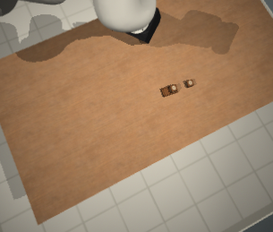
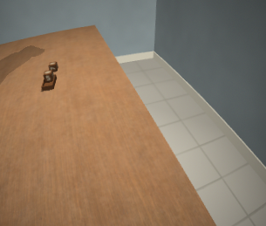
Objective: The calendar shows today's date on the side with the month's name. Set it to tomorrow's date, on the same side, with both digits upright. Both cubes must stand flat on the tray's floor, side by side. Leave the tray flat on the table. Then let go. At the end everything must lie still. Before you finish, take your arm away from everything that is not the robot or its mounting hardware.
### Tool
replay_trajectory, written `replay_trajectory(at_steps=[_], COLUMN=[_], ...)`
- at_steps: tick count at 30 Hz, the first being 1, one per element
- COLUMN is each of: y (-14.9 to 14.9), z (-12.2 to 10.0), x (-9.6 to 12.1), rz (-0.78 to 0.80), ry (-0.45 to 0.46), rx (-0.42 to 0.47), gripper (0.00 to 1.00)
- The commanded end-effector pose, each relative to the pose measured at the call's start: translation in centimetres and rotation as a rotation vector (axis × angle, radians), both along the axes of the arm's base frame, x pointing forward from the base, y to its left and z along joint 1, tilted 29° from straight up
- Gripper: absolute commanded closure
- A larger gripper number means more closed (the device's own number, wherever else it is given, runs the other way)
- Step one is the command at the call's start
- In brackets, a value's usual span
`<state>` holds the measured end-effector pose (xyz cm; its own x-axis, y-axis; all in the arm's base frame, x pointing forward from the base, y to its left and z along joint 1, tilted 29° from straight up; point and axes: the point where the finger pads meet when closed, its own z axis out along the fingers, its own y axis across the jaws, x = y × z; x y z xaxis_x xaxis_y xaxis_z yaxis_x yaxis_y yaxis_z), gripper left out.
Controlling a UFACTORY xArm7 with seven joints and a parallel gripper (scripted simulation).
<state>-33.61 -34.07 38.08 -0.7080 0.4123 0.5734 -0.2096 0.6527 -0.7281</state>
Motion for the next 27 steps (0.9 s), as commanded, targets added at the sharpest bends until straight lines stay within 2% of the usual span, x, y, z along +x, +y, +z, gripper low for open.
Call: replay_trajectory(at_steps=[1,2,3,5,6,7,9,10,11,14,15,18,19,20,22,23,24,26,27], y=[2.9,6.2,7.0,7.0,10.3,11.2,11.4,14.8,15.8,16.2,20.6,21.1,24.9,26.0,26.3,29.9,31.1,31.5,35.0], z=[-0.5,-1.3,-1.5,-1.5,-2.4,-2.7,-2.7,-3.7,-4.0,-4.1,-5.4,-5.6,-6.8,-7.1,-7.2,-8.4,-8.8,-8.9,-10.2], x=[-4.2,-6.7,-7.6,-7.6,-9.6,-10.4,-10.6,-12.1,-12.8,-13.1,-14.7,-15.0,-15.8,-16.3,-16.4,-16.6,-17.0,-17.1,-16.9], rz=[-0.082,-0.170,-0.170,-0.170,-0.257,-0.257,-0.257,-0.342,-0.342,-0.342,-0.425,-0.425,-0.505,-0.505,-0.505,-0.582,-0.582,-0.582,-0.656], ry=[0.005,0.001,0.001,0.001,-0.008,-0.008,-0.008,-0.022,-0.022,-0.022,-0.042,-0.042,-0.068,-0.068,-0.068,-0.100,-0.100,-0.100,-0.138], rx=[0.020,0.052,0.052,0.052,0.089,0.089,0.089,0.128,0.128,0.128,0.170,0.170,0.214,0.214,0.214,0.259,0.259,0.259,0.305], gripper=[0.00,0.00,0.00,0.00,0.00,0.00,0.00,0.00,0.00,0.00,0.00,0.00,0.00,0.00,0.00,0.00,0.00,0.00,0.00])
